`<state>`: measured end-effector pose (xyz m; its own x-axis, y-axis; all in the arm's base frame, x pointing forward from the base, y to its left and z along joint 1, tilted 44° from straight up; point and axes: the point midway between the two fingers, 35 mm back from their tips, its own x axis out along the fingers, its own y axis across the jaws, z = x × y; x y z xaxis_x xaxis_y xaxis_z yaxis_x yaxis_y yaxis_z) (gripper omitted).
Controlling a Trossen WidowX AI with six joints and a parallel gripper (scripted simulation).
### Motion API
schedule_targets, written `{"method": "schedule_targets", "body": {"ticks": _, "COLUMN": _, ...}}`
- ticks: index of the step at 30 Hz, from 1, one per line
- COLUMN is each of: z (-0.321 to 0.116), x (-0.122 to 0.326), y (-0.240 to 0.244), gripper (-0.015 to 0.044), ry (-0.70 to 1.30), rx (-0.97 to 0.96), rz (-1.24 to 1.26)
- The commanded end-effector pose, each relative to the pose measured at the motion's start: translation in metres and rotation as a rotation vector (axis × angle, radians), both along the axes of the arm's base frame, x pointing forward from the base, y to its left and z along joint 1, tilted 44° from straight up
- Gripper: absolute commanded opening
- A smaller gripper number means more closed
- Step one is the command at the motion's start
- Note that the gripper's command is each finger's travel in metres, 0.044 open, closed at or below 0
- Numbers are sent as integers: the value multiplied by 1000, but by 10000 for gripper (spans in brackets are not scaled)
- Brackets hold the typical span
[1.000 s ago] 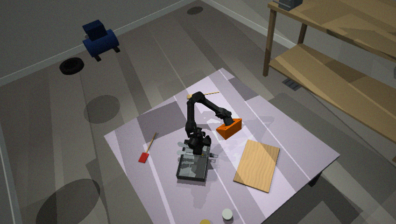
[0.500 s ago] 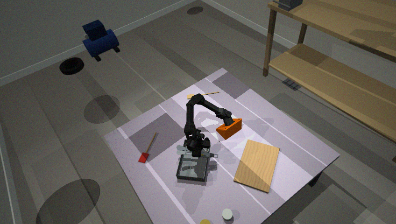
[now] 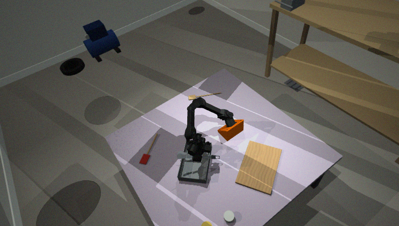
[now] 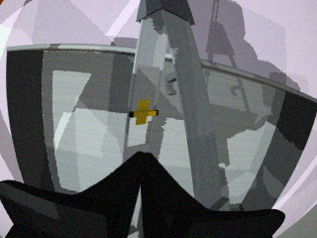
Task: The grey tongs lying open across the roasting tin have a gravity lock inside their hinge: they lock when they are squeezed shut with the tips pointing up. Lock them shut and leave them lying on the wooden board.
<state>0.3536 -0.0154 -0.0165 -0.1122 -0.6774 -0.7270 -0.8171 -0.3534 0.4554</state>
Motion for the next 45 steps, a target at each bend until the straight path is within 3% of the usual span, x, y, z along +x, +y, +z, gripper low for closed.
{"method": "schedule_targets", "body": {"ticks": 1, "z": -5, "x": 3, "y": 2, "gripper": -150, "ry": 6, "rx": 0, "rz": -3}}
{"method": "schedule_targets", "body": {"ticks": 45, "z": -20, "x": 30, "y": 14, "gripper": -150, "ry": -1, "rx": 1, "rz": 0}}
